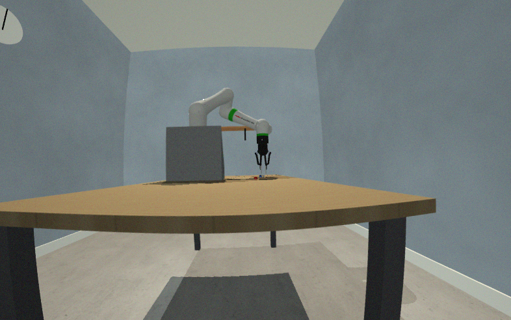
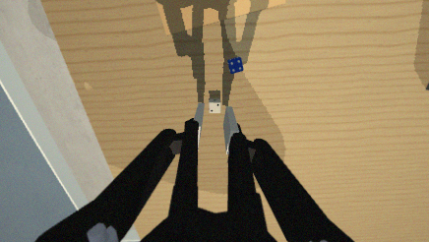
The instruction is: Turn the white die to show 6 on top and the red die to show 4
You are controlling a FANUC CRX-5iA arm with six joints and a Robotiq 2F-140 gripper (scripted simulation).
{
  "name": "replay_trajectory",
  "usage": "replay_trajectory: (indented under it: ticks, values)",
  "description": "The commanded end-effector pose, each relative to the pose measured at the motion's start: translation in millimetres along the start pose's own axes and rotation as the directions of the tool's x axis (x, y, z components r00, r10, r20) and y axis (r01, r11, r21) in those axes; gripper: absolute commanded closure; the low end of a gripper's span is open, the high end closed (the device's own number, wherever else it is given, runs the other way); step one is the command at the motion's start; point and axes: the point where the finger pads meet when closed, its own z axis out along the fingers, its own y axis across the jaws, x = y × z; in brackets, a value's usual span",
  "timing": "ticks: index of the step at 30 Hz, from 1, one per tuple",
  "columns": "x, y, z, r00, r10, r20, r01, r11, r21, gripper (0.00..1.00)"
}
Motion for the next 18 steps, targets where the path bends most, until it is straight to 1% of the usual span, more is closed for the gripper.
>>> replay_trajectory:
  ticks: [1,10,18]
  values:
    - [0,0,0,1.0,0.0,0.0,0.0,1.0,0.0,0.81]
    - [0,0,2,1.0,0.0,0.0,0.0,1.0,0.0,0.81]
    - [0,0,10,1.0,0.0,0.0,0.0,1.0,0.0,0.81]
